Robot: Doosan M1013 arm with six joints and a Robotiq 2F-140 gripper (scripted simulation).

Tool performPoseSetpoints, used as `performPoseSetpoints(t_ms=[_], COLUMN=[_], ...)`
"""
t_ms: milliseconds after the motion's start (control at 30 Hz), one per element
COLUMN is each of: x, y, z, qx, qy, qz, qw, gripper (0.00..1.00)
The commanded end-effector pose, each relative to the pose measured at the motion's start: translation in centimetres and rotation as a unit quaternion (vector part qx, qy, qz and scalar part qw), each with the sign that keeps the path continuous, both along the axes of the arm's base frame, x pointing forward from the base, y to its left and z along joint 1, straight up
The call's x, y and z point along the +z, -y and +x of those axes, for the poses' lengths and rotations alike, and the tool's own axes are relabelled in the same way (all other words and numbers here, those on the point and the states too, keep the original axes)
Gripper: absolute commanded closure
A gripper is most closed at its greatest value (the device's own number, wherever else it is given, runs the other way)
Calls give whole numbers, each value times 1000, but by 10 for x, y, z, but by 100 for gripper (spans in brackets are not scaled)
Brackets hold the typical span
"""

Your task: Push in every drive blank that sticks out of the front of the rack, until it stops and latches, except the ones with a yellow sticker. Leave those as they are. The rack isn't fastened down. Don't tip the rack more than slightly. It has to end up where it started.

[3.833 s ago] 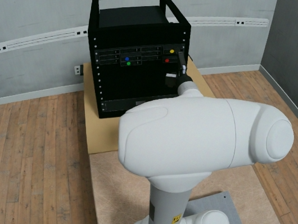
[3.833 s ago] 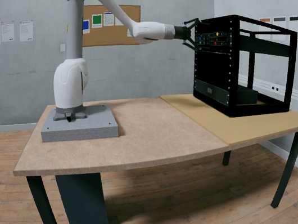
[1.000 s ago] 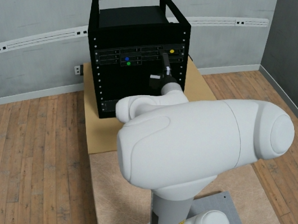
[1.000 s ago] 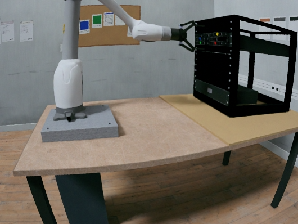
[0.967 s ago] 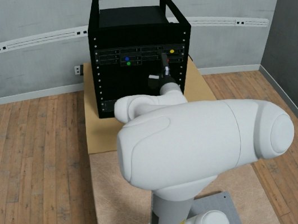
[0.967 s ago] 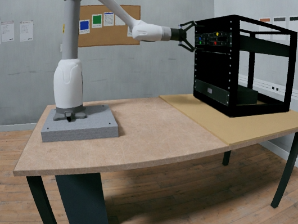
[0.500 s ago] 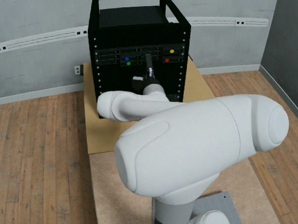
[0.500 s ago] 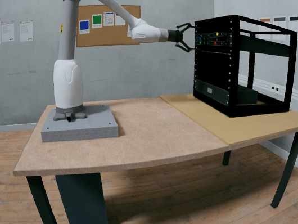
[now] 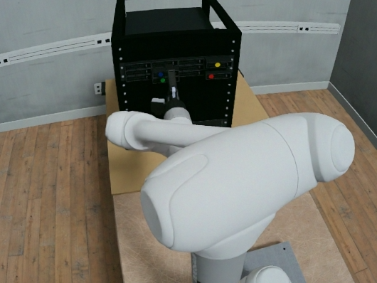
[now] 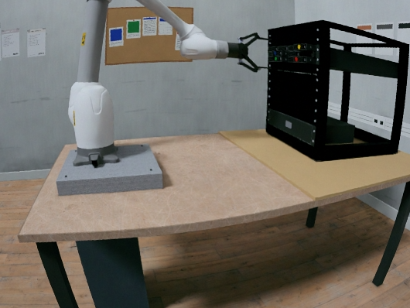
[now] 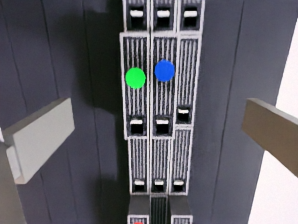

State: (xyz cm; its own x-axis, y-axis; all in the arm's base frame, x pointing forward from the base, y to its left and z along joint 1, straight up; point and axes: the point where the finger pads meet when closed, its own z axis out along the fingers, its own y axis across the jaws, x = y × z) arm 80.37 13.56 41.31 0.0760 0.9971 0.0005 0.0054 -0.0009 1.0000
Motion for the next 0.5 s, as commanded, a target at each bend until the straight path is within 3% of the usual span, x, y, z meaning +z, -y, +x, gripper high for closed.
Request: performPoseSetpoints(t_ms=[0,467], x=[1,1], y=[-11,-14], z=[5,6], qx=[-1,-1], qy=[2,2], qz=[-1,-1], qw=[1000,1000], gripper=[0,0])
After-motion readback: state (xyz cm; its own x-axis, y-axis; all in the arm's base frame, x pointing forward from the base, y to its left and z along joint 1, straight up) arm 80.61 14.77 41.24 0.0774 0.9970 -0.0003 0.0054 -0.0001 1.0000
